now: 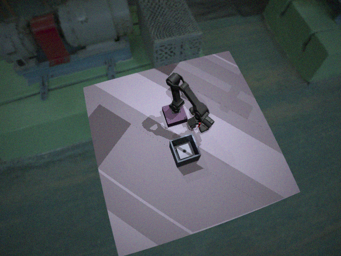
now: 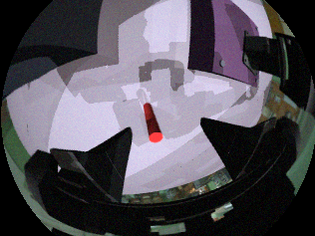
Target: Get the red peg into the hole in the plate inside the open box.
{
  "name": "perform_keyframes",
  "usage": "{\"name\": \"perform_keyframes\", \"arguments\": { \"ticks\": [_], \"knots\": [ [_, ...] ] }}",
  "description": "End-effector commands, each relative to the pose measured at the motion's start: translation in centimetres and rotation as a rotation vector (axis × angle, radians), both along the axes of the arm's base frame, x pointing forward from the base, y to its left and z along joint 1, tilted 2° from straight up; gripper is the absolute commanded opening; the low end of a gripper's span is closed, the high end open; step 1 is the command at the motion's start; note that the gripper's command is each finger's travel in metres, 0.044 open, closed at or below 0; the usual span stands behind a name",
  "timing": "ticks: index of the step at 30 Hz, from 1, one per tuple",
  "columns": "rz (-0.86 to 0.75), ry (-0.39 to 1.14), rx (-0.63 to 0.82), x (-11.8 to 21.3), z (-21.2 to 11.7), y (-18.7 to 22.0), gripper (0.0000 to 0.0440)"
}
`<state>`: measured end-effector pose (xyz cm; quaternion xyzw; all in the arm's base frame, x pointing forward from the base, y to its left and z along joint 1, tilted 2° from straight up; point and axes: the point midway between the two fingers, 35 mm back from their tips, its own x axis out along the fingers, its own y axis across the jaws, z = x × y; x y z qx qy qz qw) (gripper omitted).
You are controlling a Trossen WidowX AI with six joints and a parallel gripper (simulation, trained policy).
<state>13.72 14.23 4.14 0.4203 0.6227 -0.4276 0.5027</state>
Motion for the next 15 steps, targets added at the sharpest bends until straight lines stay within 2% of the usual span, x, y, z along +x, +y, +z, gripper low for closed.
{"name": "perform_keyframes", "arguments": {
  "ticks": [1,5,15],
  "knots": [
    [0.007,-0.001,-0.012,-0.1,-0.8,-0.2,0.0397],
    [0.009,-0.008,-0.014,0.0,-1.9,-0.1,0.0349],
    [0.053,-0.022,0.002,0.8,-3.7,0.8,0.0103]
  ]
}}
